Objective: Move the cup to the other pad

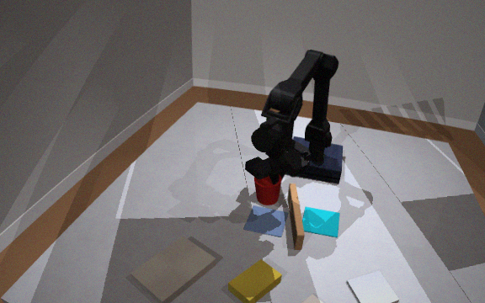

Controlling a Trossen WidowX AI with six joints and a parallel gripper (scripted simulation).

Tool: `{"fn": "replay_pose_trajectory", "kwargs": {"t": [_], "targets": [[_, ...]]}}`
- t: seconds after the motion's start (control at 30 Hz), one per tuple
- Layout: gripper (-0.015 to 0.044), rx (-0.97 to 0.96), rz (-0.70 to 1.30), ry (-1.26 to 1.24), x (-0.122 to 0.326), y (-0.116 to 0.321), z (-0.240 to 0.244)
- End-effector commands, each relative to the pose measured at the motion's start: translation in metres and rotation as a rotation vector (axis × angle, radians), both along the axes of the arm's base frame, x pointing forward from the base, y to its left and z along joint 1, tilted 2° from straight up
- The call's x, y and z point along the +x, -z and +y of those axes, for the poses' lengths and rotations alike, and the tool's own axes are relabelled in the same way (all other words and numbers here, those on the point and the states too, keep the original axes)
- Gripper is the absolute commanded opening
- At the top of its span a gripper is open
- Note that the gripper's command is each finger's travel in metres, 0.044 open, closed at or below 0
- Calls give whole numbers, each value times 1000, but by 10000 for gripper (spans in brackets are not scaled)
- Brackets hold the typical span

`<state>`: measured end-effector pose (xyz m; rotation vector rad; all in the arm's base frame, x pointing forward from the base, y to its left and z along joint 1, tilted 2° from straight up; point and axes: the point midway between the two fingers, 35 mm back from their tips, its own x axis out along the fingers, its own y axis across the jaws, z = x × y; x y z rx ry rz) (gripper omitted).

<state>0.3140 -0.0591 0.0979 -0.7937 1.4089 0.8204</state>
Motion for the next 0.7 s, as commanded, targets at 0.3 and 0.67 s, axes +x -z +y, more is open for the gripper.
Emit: {"fn": "replay_pose_trajectory", "kwargs": {"t": [0.3,0.67], "targets": [[0,0,1,0,0,0,1],[0,4,-2,-2,-9,0,23]]}}
